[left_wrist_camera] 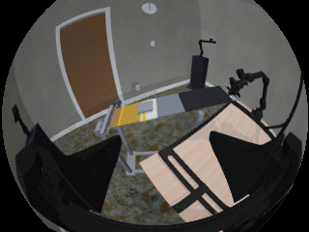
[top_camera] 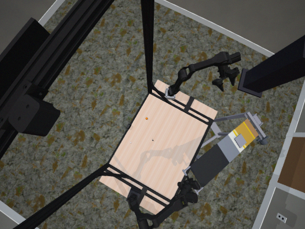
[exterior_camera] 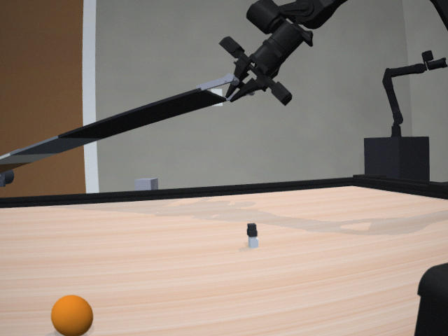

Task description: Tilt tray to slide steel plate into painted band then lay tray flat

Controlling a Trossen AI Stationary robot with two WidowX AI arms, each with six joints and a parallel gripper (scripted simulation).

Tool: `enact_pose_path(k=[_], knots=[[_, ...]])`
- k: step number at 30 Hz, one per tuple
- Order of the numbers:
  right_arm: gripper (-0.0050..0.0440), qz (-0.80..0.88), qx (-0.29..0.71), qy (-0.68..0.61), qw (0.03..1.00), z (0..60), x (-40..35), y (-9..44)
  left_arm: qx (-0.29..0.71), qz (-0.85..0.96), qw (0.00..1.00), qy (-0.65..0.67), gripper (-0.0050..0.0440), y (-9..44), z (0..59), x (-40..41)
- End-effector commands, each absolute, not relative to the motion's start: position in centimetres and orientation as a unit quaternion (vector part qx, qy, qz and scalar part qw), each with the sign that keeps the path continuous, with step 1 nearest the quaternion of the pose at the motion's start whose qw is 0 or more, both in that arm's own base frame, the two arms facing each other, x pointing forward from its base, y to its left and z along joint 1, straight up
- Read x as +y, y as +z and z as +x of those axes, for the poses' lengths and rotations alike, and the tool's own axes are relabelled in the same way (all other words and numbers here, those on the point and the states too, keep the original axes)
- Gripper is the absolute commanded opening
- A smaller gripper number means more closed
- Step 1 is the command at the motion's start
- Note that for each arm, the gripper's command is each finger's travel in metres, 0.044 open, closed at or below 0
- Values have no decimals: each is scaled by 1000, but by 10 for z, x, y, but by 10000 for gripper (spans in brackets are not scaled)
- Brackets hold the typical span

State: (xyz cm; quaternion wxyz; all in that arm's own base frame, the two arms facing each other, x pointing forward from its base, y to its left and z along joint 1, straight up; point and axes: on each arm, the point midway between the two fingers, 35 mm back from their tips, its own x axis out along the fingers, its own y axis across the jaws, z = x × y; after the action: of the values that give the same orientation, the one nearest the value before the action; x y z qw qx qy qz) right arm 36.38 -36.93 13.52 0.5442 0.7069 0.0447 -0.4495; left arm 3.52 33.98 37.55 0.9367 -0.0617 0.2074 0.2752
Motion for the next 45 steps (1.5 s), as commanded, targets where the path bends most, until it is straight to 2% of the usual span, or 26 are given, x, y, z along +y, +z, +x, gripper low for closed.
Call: enact_pose_path(k=[1, 45], knots=[[0, 706, 34, -444, 550, 360, -369, 147, 207, -61, 937, 276, 440, 376, 35, 340], [0, 706, 31, -442, 552, 363, -371, 159, 207, -61, 937, 276, 440, 376, 35, 340]])
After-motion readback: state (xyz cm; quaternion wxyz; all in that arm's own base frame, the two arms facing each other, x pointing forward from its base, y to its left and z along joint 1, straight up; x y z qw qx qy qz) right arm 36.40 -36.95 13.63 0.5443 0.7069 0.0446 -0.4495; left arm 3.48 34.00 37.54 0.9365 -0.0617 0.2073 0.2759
